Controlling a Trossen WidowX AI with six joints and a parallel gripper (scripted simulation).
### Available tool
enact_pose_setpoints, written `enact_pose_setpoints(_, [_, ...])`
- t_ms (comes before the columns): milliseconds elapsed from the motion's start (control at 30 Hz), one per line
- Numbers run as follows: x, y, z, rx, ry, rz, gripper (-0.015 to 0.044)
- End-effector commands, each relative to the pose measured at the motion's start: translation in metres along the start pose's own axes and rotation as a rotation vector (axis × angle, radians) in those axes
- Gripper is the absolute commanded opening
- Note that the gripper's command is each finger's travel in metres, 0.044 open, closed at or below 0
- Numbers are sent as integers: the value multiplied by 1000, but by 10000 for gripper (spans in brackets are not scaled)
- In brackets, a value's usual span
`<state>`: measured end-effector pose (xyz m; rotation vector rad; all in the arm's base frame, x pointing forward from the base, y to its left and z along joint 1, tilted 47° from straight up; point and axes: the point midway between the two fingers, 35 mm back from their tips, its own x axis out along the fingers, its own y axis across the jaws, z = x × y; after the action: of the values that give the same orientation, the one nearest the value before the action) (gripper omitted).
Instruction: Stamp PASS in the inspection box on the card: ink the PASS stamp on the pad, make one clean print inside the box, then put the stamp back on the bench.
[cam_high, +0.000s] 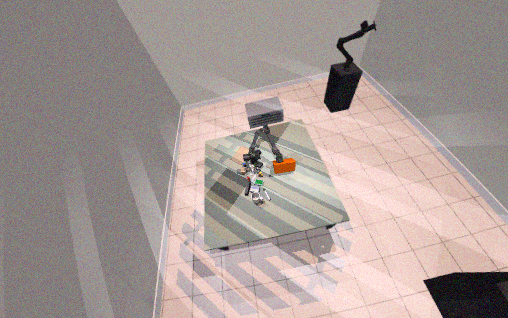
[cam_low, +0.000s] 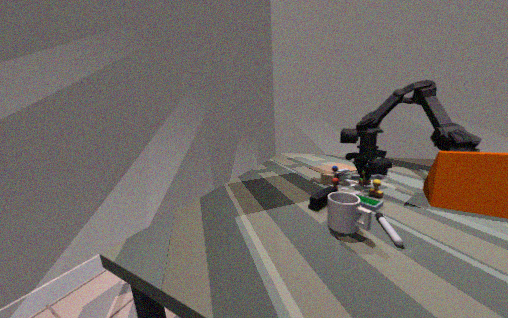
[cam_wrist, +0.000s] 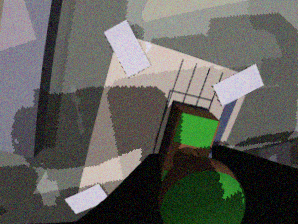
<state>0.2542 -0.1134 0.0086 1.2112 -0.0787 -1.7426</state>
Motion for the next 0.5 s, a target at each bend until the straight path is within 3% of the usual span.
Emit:
enact_pose_setpoints(0, [1, 0, 1, -3, -4, 2, 0])
enact_pose_setpoints(467, [3, 0, 1, -3, -4, 2, 0])
